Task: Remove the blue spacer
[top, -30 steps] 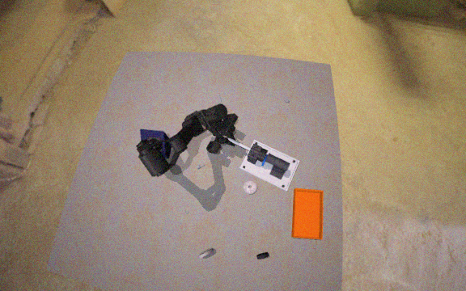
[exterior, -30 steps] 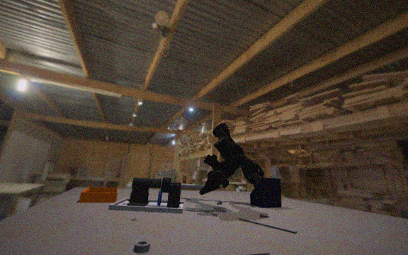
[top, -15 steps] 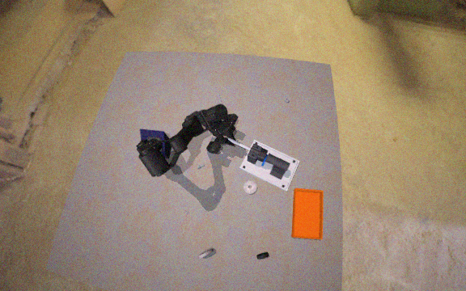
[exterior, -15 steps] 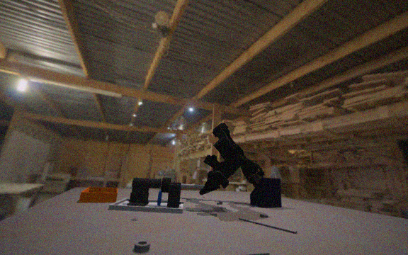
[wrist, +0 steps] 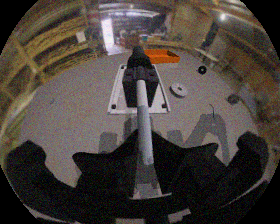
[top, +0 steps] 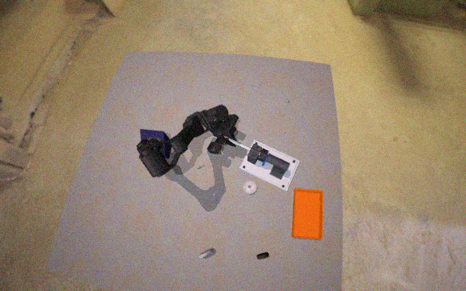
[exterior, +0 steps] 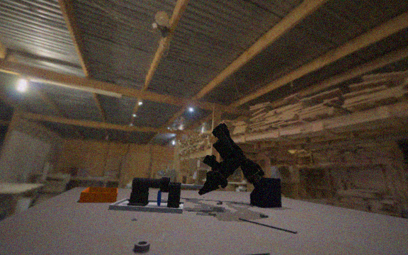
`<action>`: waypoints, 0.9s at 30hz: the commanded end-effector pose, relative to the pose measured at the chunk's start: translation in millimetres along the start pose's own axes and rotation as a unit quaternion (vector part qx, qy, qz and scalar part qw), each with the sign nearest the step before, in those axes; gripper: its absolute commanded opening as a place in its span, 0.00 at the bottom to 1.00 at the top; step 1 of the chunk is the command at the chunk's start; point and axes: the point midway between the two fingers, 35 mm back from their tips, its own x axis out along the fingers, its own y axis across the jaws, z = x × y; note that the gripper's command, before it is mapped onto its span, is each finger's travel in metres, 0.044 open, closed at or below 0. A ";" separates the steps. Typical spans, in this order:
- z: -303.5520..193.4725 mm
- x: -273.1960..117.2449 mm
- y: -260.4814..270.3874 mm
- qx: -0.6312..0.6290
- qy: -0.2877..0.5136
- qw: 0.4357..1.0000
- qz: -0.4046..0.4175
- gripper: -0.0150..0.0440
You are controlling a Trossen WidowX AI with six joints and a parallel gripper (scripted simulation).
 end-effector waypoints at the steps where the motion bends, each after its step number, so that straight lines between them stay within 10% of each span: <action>1: 3.8 1.4 0.9 0.003 -0.002 1.000 0.000 0.25; 27: 9.3 7.1 0.8 0.003 -0.002 1.000 0.000 0.25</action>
